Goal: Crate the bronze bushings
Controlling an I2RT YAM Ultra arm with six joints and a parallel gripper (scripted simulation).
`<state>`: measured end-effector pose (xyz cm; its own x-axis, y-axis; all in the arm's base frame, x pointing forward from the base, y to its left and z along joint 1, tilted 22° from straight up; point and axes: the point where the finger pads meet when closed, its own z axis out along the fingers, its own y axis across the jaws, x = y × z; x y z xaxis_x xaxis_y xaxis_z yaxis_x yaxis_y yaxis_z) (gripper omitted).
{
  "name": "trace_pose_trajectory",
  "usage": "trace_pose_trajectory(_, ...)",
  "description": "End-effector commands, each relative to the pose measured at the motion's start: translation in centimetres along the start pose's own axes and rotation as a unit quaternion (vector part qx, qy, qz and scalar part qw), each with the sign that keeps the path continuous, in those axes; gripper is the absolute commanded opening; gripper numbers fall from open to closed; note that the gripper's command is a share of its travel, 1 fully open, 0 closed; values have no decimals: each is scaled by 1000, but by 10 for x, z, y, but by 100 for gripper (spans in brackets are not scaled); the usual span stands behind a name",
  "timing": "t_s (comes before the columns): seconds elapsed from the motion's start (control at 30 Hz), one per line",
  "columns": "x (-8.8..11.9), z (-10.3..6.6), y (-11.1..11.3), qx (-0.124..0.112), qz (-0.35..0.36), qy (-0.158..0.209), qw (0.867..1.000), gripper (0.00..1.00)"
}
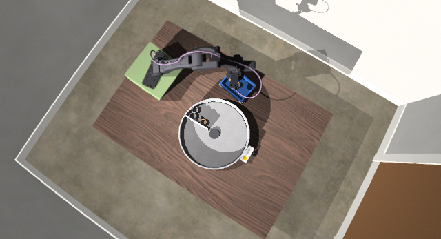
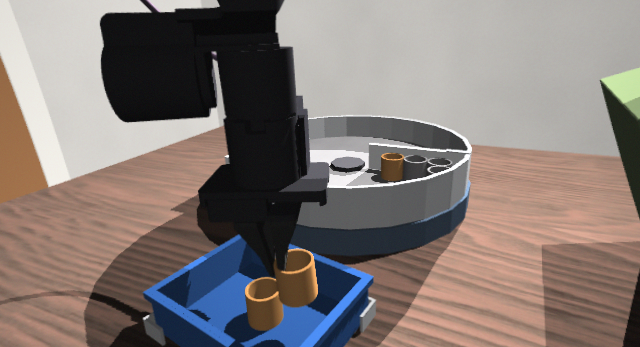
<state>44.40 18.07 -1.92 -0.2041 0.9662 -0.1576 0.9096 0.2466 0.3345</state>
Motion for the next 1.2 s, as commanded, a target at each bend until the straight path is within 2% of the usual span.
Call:
trace_pose_trajectory(0.0, -2, -17, 18, -24, 1, 1, 1000, 0)
trace_pose_trajectory(1.0, -2, -17, 18, -25, 1, 1, 1000, 0)
trace_pose_trajectory(1.17, -2, 1, 13, -15, 1, -1, 1000, 0)
